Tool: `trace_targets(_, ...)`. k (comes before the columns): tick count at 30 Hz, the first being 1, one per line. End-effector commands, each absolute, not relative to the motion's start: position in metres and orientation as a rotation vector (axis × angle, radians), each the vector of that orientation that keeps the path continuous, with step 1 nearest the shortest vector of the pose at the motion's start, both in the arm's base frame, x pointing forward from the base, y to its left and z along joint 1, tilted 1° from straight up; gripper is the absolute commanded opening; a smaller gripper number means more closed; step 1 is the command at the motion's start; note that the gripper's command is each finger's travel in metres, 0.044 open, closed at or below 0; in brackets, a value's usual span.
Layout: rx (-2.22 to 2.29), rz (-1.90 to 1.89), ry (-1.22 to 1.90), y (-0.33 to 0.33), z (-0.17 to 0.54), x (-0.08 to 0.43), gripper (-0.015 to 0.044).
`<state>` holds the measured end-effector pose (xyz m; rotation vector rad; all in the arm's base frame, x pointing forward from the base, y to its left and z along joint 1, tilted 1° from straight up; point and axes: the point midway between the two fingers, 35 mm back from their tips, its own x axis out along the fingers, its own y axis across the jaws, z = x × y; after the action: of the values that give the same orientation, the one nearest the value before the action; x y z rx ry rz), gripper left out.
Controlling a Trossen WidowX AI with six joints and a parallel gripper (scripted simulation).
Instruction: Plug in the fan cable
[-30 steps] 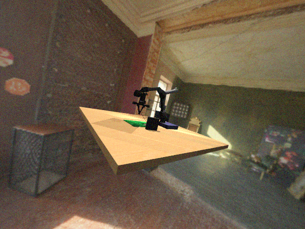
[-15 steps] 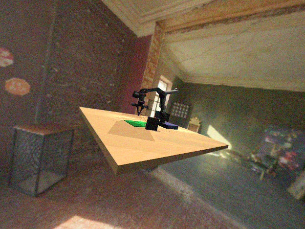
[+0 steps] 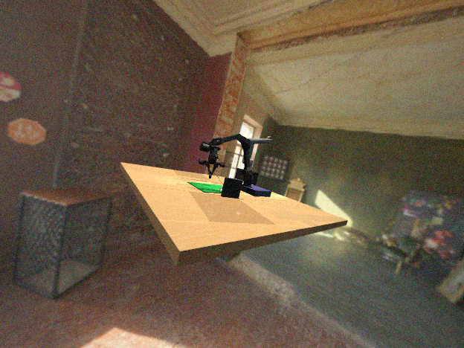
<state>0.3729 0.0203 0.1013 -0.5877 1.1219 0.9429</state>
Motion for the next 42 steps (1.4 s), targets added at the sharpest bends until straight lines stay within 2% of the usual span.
trace_targets(1,-0.545,0.972,1.079,0.021,0.095,0.371,0.0)
trace_targets(42,-0.264,1.071,0.576,0.009,0.085,0.37,0.0)
